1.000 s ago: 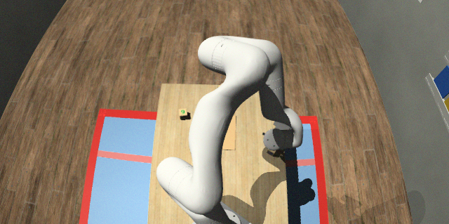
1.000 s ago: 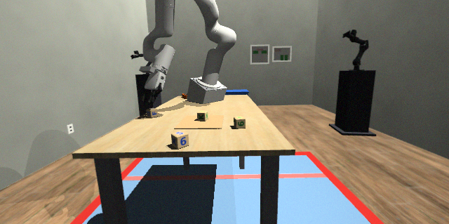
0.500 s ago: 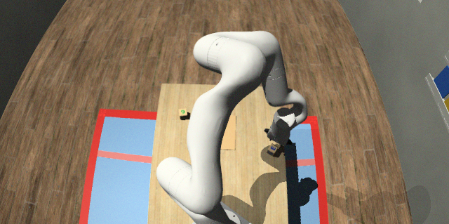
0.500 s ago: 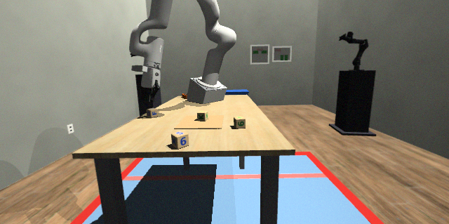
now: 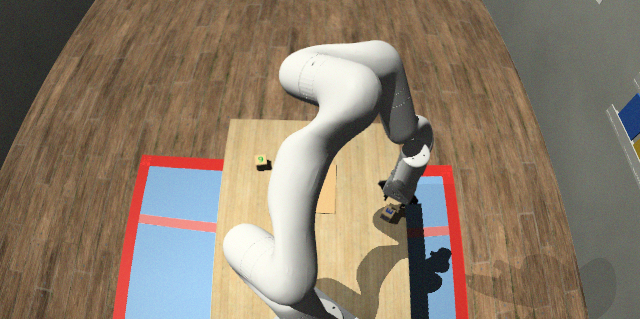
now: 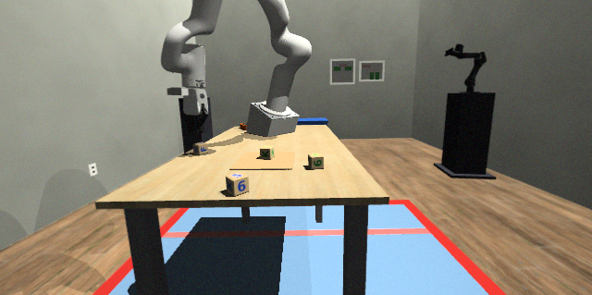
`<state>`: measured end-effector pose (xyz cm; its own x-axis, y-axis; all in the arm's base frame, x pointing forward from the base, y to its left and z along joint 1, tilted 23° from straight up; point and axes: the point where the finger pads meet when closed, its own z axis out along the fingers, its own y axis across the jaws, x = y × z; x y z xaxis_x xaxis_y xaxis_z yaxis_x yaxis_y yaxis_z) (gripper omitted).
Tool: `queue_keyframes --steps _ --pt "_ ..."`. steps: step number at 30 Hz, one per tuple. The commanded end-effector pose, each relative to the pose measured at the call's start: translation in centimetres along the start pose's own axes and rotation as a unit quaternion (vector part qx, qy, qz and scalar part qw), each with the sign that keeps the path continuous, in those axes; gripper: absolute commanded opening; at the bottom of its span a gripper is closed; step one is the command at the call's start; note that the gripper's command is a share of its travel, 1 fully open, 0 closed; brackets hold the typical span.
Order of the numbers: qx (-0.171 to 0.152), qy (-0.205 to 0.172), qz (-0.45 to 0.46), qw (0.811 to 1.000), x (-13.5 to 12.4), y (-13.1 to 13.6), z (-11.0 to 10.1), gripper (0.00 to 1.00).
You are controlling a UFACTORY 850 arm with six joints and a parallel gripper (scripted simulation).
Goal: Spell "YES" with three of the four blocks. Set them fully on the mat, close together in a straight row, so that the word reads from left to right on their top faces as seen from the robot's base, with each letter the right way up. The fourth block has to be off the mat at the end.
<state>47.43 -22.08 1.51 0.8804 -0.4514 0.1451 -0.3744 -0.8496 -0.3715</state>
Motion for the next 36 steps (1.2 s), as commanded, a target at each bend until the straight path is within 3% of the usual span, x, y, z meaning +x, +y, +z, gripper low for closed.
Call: queue_keyframes --steps 1,3,4,19,32,34,36 --pt "0.005 -0.027 0.003 1.0 0.1 -0.1 -0.1 0.62" --pt "0.005 -0.027 0.003 1.0 0.1 -0.1 -0.1 0.62" --pt "0.005 -0.027 0.003 1.0 0.1 -0.1 -0.1 1.0" --pt "0.004 -0.027 0.015 1.0 0.1 -0.7 -0.1 1.0" --pt "-0.005 -0.027 0.191 0.981 -0.4 -9.5 -0.4 1.0" --pt "-0.005 -0.027 0.191 0.981 -0.4 -9.5 -0.4 1.0" --pt "-0.007 -0.027 0.238 0.971 -0.9 -11.8 -0.5 1.0"
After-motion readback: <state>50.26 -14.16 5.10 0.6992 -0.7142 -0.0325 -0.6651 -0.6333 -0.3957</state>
